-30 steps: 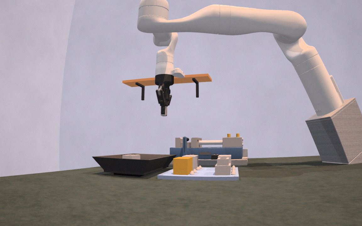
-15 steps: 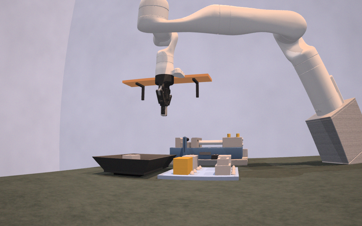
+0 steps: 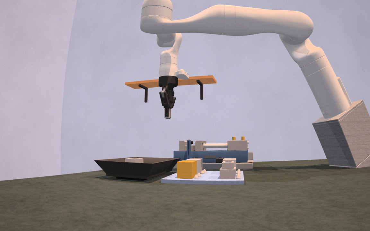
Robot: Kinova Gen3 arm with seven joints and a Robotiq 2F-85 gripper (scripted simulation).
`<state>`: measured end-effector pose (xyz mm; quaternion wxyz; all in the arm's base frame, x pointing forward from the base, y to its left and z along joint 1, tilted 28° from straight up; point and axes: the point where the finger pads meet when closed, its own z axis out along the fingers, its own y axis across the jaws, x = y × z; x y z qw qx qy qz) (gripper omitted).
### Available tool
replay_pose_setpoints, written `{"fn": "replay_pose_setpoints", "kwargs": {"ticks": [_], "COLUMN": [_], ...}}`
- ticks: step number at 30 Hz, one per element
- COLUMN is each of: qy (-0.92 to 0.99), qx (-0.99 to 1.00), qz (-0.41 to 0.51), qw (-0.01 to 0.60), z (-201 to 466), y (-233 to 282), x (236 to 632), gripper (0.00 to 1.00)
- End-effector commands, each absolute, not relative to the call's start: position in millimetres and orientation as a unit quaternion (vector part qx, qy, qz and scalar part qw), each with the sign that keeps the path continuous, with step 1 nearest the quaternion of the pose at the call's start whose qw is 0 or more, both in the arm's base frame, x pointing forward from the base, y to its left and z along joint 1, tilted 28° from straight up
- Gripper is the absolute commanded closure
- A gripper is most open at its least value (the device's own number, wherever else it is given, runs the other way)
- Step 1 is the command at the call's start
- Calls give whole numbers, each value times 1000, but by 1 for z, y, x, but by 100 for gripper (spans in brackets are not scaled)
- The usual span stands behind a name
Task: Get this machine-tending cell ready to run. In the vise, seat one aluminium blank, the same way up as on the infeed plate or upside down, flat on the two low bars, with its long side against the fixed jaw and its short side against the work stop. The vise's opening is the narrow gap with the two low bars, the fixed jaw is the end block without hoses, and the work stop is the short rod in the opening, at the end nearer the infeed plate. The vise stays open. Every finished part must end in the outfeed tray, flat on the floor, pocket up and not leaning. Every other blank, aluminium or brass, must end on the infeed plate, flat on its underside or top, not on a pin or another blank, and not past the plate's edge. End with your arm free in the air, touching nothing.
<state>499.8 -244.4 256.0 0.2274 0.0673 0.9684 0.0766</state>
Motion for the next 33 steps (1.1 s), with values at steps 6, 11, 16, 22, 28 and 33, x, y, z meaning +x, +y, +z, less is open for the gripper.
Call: {"fn": "replay_pose_setpoints", "kwargs": {"ticks": [6,11,16,22,28,33], "qy": [967,966,961,949,935,913], "qx": [83,97,134,204,258,329], "qz": [80,84,93,109,121,137], "qw": [227,226,223,216,210,200], "z": [256,255,252,247,243,238], "y": [-236,-229,-209,-171,-141,-100], "x": [495,491,480,461,445,425], "gripper": [100,100,100,100,100,100]}}
